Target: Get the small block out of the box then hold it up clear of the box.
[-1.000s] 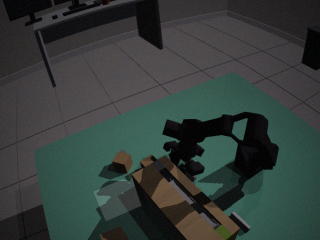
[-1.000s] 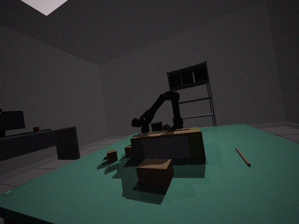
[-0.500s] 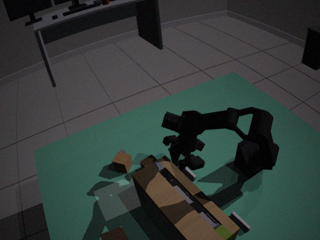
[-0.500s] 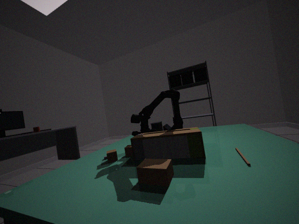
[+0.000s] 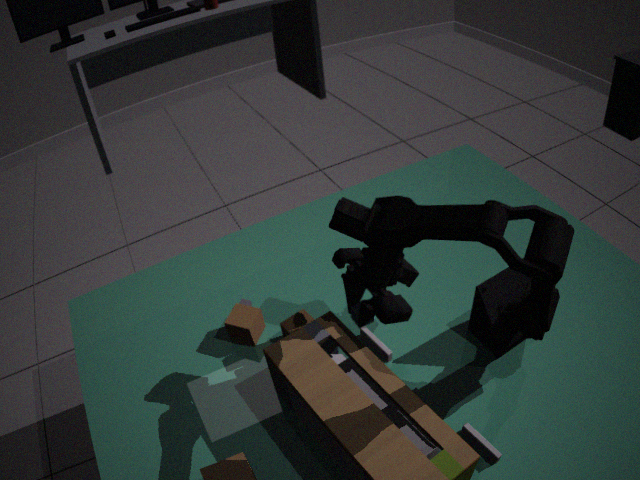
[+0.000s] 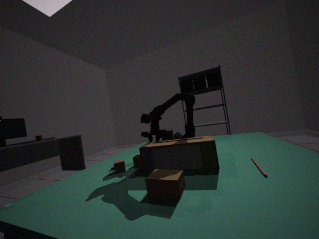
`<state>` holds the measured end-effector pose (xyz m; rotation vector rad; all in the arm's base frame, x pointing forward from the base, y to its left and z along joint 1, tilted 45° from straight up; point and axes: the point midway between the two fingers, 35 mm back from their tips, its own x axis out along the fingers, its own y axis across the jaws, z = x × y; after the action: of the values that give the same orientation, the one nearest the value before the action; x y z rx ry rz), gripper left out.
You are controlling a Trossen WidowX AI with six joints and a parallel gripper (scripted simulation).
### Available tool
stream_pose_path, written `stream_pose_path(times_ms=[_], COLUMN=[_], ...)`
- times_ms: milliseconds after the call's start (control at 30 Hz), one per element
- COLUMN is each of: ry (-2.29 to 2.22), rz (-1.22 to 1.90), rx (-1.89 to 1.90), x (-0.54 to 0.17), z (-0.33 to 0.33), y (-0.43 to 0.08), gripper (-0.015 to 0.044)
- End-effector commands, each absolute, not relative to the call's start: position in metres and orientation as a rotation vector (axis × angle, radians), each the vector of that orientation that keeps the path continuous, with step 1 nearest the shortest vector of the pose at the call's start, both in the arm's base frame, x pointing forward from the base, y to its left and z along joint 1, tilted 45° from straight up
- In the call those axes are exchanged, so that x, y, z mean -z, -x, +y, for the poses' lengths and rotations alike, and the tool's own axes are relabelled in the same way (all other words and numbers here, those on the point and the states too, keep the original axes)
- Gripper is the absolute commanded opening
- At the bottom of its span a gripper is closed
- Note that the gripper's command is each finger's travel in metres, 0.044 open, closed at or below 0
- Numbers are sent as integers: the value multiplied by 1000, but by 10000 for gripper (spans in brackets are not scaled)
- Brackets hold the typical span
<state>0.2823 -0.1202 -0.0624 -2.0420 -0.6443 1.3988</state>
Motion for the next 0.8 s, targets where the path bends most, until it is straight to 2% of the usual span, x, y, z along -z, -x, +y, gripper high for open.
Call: stream_pose_path(times_ms=[0, 500, 767], ry=[1999, 1821, 1813], rz=[-513, -62, -43], rx=[-1421, -1427, -1425], x=[46, -3, -5], z=[-132, -164, -165], y=[-276, -246, -244], gripper=[0, 0, 0])
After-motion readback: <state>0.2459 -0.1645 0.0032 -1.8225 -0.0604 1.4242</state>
